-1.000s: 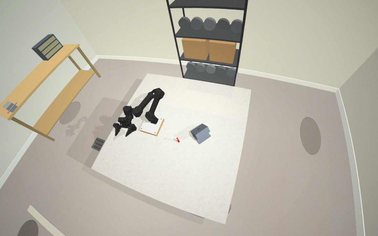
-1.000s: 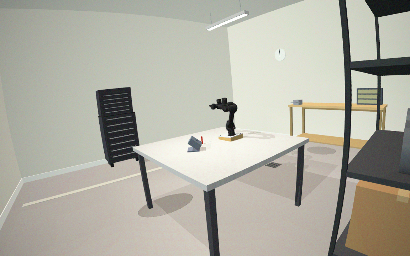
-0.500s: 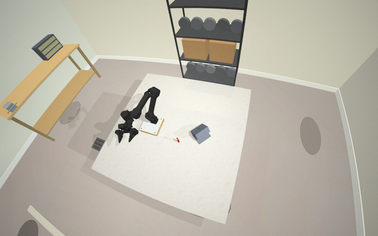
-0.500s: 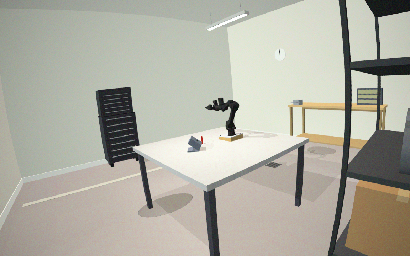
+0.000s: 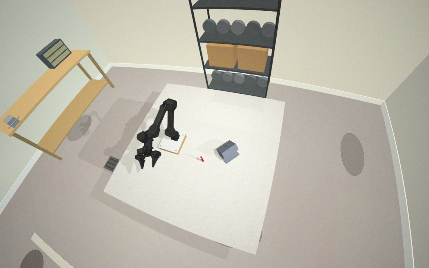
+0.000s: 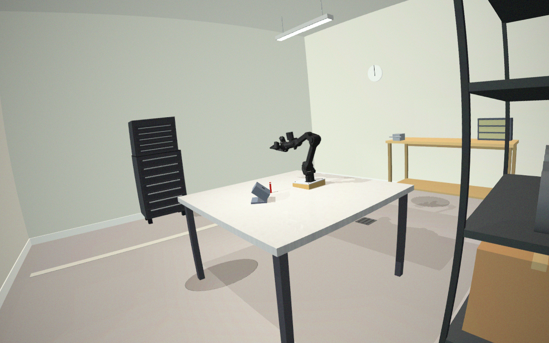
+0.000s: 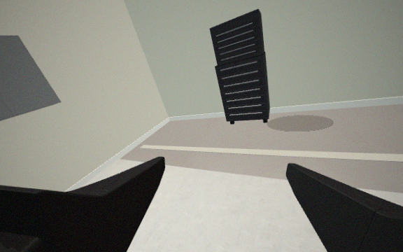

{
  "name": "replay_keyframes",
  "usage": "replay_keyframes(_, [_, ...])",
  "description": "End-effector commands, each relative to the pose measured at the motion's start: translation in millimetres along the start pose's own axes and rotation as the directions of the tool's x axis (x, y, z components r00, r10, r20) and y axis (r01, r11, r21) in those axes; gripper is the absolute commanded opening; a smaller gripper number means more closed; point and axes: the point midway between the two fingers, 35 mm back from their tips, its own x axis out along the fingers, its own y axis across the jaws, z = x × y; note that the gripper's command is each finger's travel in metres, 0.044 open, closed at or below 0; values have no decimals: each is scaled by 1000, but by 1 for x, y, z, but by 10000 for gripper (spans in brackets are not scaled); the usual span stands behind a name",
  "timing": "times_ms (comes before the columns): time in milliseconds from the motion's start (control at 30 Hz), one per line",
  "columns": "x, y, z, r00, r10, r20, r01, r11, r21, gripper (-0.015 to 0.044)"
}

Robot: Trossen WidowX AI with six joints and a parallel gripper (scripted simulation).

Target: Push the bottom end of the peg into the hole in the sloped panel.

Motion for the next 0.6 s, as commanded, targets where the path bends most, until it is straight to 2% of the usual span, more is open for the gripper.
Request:
replay_keyframes(0, [11,7,-11,998,14,-63,-13,1000,19,440])
replay_keyframes(567, [41,51,-53,952,89,-293,-72,995,69,440])
